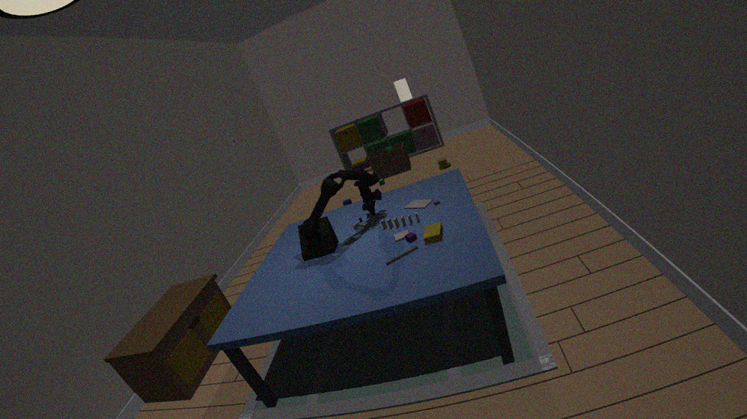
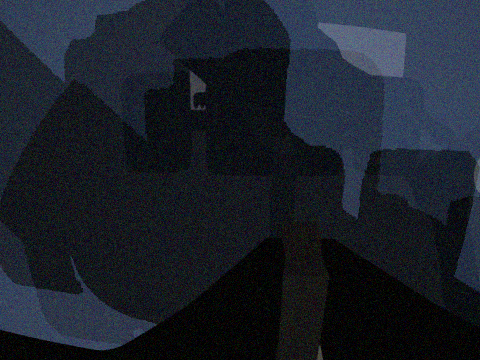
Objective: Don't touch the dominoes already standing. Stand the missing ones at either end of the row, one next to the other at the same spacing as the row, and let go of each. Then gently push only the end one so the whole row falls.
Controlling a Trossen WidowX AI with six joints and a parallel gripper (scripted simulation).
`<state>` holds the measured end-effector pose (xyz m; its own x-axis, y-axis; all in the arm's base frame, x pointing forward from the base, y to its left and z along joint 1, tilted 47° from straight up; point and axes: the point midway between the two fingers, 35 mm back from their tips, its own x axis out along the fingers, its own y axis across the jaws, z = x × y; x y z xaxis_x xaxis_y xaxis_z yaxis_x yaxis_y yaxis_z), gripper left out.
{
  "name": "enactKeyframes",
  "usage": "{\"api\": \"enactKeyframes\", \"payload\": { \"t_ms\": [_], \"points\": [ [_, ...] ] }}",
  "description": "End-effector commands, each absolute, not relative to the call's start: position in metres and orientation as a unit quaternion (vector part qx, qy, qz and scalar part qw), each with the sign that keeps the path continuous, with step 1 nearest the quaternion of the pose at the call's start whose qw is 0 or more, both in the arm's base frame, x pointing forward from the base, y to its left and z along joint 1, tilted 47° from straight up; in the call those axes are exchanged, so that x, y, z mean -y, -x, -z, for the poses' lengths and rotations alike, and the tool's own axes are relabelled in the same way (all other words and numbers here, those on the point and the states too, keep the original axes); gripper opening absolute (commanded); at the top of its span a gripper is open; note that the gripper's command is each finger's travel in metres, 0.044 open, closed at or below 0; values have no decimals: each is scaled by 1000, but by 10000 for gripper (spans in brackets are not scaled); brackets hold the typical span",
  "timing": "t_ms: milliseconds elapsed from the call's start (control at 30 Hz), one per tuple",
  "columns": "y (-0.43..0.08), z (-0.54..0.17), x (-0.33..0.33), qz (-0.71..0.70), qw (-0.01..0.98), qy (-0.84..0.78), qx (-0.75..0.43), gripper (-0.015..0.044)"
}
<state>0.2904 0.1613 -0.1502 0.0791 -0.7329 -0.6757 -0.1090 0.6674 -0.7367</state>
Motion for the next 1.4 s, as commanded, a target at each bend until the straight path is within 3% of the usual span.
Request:
{"api": "enactKeyframes", "payload": {
  "t_ms": [0,267,533,800,1067,1367],
  "points": [
    [-290,124,-195,232,666,323,-631,24],
    [-283,76,-253,231,666,322,-632,24],
    [-283,71,-256,229,665,324,-633,24],
    [-303,-15,-192,133,612,417,-659,24],
    [-289,-89,-105,32,535,510,-673,24],
    [-282,-99,-89,13,520,525,-674,24]
  ]
}}
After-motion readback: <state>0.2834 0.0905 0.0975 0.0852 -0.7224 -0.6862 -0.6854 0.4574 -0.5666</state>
